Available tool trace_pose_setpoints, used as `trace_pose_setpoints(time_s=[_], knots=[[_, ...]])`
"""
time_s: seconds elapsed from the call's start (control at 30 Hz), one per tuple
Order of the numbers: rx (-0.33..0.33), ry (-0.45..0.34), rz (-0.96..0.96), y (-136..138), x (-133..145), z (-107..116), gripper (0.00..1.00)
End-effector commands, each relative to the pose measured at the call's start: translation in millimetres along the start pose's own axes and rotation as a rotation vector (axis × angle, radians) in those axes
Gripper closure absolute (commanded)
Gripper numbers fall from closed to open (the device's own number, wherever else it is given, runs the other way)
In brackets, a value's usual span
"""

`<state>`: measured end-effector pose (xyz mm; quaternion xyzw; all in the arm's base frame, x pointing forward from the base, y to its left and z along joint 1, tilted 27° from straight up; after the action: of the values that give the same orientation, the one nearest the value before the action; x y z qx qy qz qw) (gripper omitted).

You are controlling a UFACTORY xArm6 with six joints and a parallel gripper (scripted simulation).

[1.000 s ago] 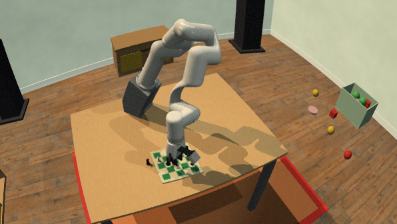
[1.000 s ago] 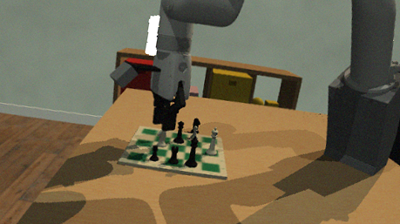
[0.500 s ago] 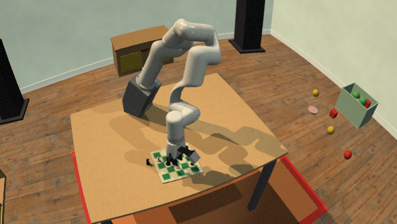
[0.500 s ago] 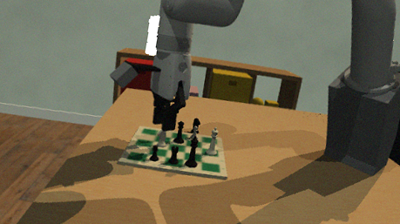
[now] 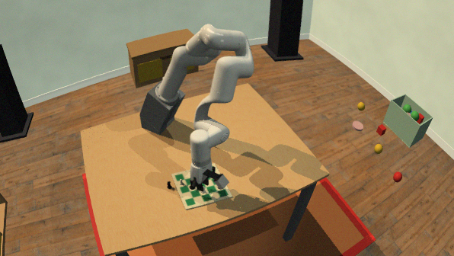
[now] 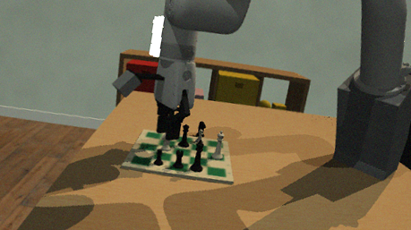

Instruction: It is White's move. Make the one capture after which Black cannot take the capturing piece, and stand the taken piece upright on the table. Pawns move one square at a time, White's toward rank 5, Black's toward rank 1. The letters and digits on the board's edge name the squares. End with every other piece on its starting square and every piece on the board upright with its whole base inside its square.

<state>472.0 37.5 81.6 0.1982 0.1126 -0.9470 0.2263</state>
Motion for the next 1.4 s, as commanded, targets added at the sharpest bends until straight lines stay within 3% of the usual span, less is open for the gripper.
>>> trace_pose_setpoints(time_s=[0.0, 0.33, 1.37], knots=[[0.002, 0.004, 0.0, 0.6, -1.2, -6.6, 0.63], [0.002, 0.004, 0.0, 0.6, -1.2, -19.7, 0.63], [0.002, 0.004, 0.0, 0.6, -1.2, -20.0, 0.63]])
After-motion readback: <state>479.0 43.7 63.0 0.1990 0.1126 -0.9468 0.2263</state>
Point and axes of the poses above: the point where the finger pads meet when closed, its own z axis back along the fingers, its own y axis across the jaws, x = y × z, the point moved 8 cm from there along z, back along the fingers, and after that the axes turned 11 degrees about -z, right-handed, at the moved point
